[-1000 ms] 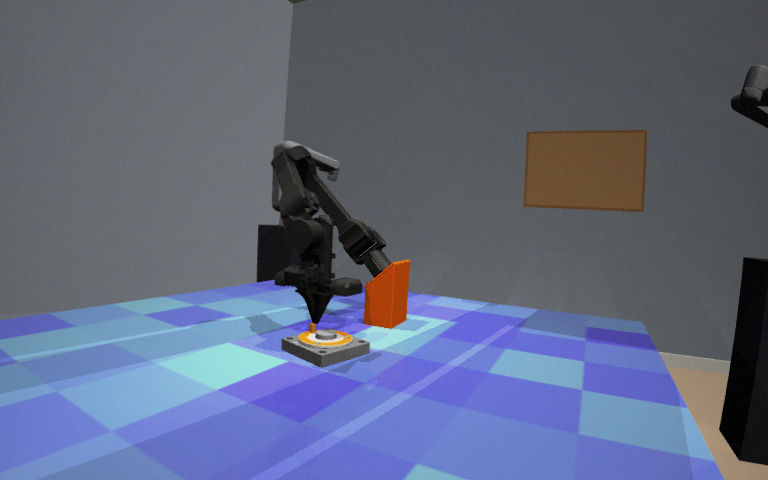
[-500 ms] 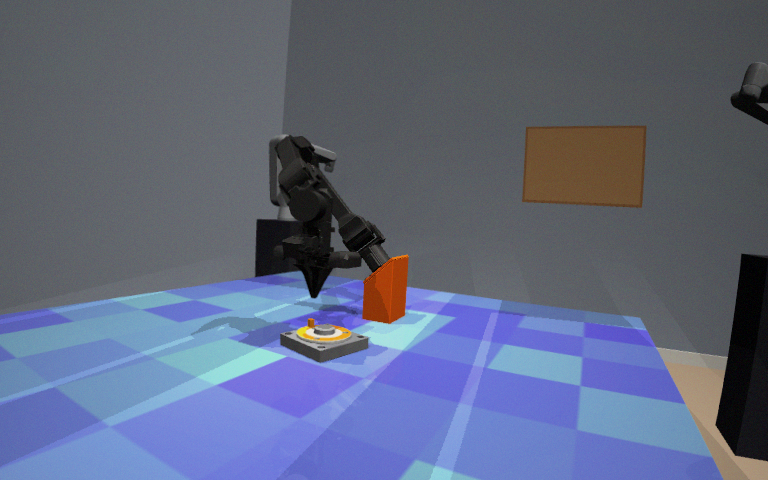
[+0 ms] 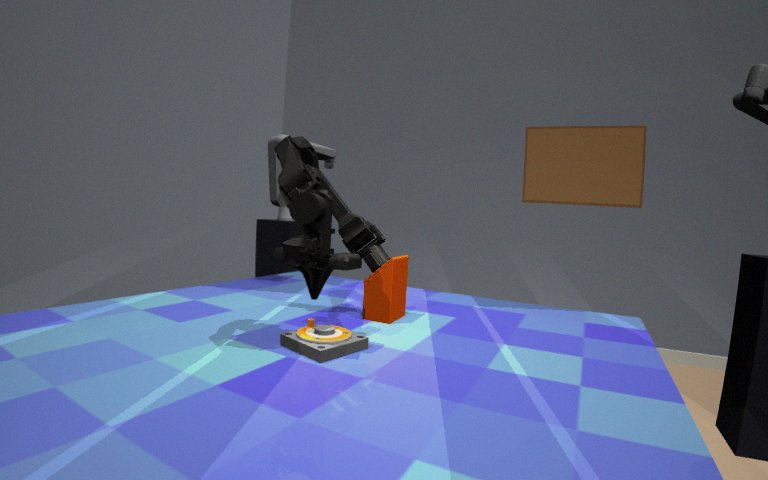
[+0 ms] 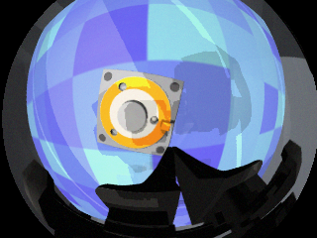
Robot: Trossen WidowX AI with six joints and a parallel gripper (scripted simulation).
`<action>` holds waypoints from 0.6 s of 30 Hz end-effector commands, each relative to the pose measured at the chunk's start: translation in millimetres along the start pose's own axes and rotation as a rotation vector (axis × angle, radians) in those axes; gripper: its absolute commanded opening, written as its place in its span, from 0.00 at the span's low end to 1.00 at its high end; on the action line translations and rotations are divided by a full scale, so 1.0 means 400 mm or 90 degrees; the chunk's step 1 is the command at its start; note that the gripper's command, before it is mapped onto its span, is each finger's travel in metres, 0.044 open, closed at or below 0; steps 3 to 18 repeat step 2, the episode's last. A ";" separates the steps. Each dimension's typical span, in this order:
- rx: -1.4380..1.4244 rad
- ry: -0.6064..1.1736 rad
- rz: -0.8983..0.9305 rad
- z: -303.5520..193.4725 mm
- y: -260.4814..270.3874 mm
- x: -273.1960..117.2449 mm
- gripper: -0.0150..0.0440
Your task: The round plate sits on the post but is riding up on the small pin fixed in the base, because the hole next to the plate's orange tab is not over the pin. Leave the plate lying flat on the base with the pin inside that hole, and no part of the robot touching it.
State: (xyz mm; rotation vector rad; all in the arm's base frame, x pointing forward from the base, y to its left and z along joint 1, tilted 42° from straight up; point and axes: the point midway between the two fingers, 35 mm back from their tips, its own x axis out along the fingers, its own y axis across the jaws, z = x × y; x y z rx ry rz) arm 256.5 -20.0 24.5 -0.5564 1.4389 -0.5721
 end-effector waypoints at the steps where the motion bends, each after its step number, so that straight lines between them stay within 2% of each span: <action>1: -0.004 0.000 0.000 0.000 0.000 0.001 0.25; 18: -0.004 0.000 0.000 0.000 0.000 0.001 0.25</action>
